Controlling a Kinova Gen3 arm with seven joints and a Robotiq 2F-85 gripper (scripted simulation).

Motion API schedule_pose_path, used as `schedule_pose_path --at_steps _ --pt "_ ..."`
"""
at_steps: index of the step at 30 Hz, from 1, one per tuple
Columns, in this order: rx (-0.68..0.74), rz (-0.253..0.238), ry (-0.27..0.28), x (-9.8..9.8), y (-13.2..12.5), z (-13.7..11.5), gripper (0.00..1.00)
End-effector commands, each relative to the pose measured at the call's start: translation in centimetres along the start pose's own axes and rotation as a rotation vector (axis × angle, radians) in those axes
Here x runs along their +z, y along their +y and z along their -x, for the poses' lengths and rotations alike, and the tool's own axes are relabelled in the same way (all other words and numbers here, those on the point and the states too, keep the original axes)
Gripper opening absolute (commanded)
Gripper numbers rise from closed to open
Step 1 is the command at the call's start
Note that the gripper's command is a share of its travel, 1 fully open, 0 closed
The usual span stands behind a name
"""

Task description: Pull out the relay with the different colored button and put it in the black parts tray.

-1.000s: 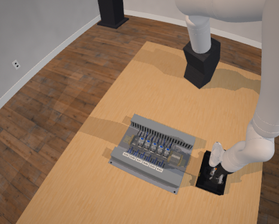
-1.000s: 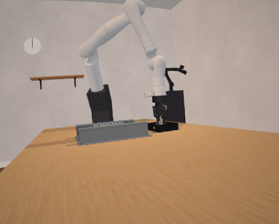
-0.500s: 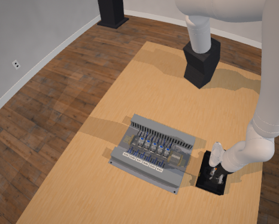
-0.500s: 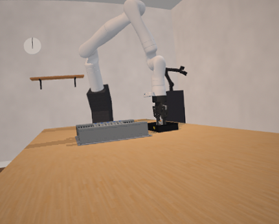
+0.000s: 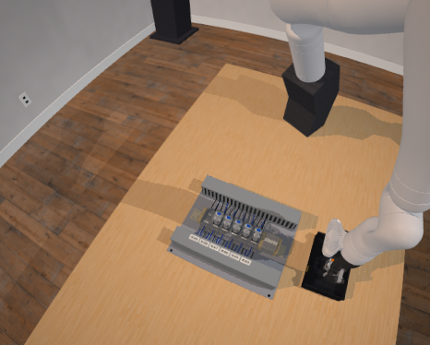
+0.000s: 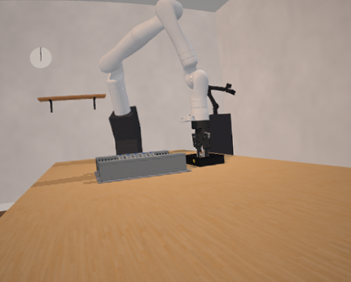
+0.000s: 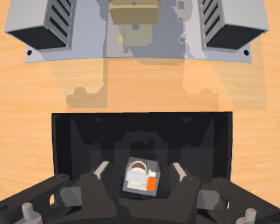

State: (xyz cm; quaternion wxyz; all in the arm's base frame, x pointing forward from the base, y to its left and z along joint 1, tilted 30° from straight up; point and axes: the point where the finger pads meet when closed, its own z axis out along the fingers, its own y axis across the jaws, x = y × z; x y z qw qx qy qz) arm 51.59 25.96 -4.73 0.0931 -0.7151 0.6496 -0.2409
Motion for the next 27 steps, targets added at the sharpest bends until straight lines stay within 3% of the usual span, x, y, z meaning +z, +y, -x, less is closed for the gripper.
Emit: schedule_pose_path --at_steps 1,27 --pt "-0.004 -0.001 -0.002 -0.16 0.05 0.2 0.61" --pt "-0.004 -0.001 -0.002 -0.88 0.05 0.19 0.61"
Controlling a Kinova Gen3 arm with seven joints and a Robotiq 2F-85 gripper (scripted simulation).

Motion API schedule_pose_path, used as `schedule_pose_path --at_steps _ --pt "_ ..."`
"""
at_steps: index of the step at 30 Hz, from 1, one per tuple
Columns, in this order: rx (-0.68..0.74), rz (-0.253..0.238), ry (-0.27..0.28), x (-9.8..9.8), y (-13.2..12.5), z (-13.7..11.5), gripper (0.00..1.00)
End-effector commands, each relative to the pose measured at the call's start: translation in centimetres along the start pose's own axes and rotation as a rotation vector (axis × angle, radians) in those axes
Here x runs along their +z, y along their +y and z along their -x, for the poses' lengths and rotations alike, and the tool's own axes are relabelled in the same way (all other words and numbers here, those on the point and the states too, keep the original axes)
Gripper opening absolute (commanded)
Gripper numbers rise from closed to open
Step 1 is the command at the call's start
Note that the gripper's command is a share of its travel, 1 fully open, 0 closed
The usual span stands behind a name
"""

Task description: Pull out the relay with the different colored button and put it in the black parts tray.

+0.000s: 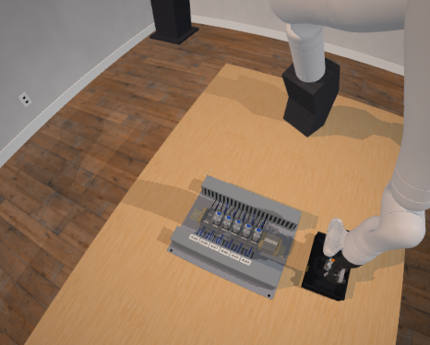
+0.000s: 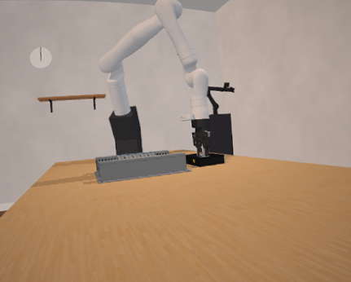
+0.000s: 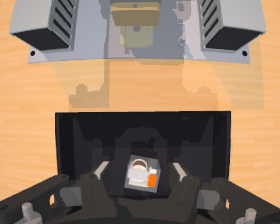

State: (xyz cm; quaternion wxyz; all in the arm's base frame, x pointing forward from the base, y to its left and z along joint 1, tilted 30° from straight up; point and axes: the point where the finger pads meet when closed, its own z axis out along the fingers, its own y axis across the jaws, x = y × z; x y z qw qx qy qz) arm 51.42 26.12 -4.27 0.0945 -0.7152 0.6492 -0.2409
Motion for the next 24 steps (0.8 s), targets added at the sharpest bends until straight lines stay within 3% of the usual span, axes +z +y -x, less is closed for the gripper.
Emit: schedule_pose_path --at_steps 1,24 --pt "-0.004 0.002 0.0 -0.4 0.1 0.1 0.61" --pt "-0.004 0.002 0.0 -1.4 0.1 0.1 0.61"
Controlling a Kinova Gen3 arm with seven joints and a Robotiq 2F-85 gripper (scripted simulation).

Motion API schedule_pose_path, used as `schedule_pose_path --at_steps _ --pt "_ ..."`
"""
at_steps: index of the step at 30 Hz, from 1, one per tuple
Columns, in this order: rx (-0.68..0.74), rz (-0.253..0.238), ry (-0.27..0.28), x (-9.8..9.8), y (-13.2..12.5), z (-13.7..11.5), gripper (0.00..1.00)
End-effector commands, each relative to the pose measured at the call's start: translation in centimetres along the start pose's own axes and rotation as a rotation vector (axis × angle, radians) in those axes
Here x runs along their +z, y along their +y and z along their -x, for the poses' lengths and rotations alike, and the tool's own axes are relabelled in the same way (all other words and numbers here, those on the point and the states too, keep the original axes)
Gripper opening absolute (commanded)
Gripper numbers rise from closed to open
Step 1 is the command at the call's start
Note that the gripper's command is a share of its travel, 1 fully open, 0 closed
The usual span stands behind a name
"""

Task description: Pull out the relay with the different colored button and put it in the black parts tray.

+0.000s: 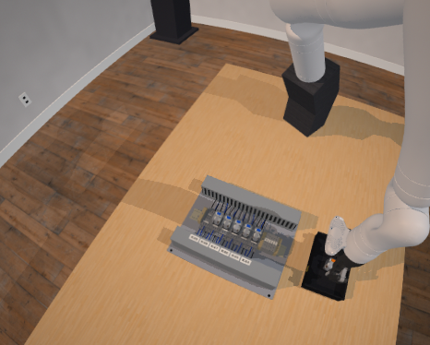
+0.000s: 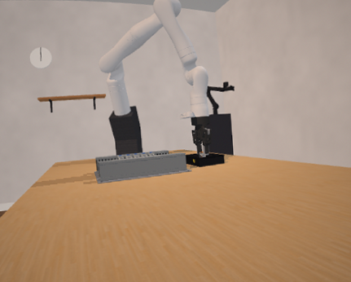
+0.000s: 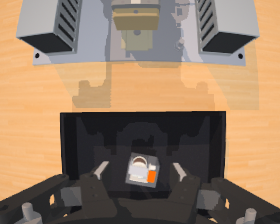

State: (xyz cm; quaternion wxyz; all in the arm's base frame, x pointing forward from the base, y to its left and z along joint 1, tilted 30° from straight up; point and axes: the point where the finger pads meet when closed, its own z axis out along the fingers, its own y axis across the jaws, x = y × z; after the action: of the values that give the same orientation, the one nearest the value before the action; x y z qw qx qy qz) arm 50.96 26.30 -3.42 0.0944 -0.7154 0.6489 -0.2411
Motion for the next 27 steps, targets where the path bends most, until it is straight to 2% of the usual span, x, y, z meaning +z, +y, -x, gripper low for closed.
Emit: schedule_pose_path --at_steps 1,27 --pt "-0.004 0.002 -0.001 -0.51 0.13 0.13 0.61" --pt "-0.004 0.002 -0.001 -1.42 0.13 0.13 0.61"
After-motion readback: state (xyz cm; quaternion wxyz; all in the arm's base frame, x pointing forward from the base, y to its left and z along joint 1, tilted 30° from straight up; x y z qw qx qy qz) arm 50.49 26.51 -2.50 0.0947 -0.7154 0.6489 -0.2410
